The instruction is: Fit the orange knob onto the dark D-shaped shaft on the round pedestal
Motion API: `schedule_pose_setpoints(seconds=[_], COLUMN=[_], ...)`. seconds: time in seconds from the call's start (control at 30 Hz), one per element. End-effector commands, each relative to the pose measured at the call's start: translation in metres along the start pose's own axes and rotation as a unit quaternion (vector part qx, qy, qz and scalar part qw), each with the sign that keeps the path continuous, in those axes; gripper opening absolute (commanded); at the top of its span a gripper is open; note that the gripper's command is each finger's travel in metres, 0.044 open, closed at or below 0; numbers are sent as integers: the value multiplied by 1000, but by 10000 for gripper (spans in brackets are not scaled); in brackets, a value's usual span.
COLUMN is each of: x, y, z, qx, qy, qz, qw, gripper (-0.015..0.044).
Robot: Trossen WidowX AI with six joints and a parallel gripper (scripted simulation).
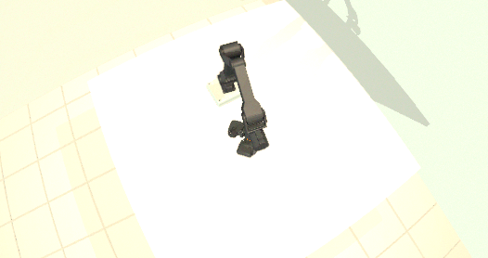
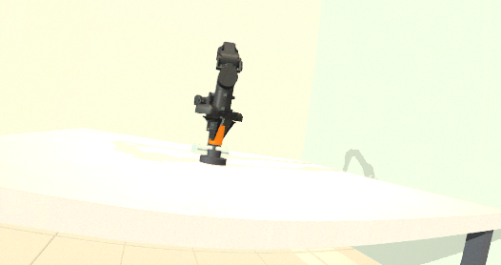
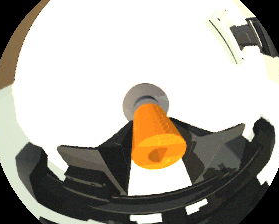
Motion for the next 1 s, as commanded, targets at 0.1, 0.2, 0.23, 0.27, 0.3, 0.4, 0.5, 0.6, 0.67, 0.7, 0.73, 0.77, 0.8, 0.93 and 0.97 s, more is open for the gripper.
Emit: schedule_pose_setpoints(seconds=[0.1, 0.2, 0.23, 0.27, 0.3, 0.4, 0.5, 0.6, 0.67, 0.7, 0.73, 0.77, 0.8, 0.93, 0.97], x=[0, 0, 0, 0, 0, 0, 0, 0, 0, 0, 0, 0, -1, -1, 0], y=[1, 1, 1, 1, 1, 2, 2, -2, -3, -4, -4, -4, -4, -2, -2], z=[0, 1, 1, 1, 1, 1, 1, 0, 0, 1, 1, 1, 1, 1, 1], qx=[1, 1, 1, 1, 1, 1, 1, 1, 1, 1, 1, 1, 1, 1, 1], qy=[4, 4, 4, 4, 4, 4, 4, 4, 4, 4, 8, 17, 31, 103, 108], qz=[0, 0, 0, 0, 0, 0, 0, 0, 0, 0, 0, 0, 0, 0, 0], qw=[1000, 1000, 1000, 1000, 1000, 1000, 1000, 1000, 1000, 1000, 1000, 1000, 1000, 995, 994], gripper=[0, 0, 0, 0, 0, 0, 0, 0, 0, 0, 0, 0, 0, 0, 0])
Point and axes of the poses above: the point midway between the two fingers, 35 mm back from their tips, its own y axis out along the fingers, its own z axis across the jaws, x = y × z, the point moved 9 cm from there along -y, back along the fingers, and after that the axes turned 2 degrees about y, right-handed, at the moved point
